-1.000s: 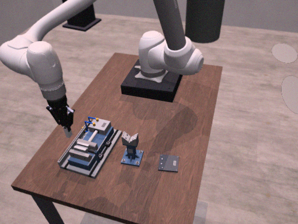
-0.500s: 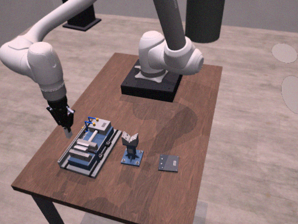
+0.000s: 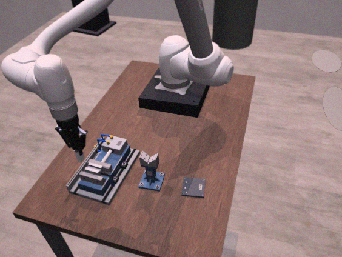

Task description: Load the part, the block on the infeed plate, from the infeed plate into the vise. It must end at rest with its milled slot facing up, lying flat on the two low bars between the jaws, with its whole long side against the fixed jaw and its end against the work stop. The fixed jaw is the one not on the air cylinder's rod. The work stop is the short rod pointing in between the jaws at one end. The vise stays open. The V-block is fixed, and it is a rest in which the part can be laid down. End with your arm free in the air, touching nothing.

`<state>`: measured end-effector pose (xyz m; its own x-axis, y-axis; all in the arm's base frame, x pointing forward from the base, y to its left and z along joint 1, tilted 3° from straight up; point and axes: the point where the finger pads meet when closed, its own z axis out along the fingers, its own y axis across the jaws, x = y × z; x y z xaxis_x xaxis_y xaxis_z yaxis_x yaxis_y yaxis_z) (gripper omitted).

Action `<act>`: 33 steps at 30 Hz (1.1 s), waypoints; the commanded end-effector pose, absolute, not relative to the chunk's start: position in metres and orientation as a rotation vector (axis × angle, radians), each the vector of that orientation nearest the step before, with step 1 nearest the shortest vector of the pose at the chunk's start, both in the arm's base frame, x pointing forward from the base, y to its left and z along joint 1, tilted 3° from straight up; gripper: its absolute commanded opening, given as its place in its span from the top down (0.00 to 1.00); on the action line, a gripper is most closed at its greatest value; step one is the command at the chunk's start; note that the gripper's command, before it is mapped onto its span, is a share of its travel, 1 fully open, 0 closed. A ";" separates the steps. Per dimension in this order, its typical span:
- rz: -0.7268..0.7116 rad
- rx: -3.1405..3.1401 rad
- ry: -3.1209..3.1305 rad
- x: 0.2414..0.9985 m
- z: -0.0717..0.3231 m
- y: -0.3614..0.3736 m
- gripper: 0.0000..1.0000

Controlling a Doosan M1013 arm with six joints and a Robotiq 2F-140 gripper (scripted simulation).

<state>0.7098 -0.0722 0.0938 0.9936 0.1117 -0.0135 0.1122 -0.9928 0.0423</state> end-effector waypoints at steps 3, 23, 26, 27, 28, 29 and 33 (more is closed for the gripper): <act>-0.024 3.094 0.168 0.708 0.080 -0.071 1.00; -0.024 3.094 0.168 0.708 0.069 -0.071 1.00; -0.024 3.094 0.168 0.708 0.069 -0.071 1.00; -0.024 3.094 0.168 0.708 0.069 -0.071 1.00; -0.024 3.094 0.168 0.708 0.069 -0.071 1.00; -0.024 3.094 0.168 0.708 0.069 -0.071 1.00; -0.024 3.094 0.168 0.708 0.069 -0.071 1.00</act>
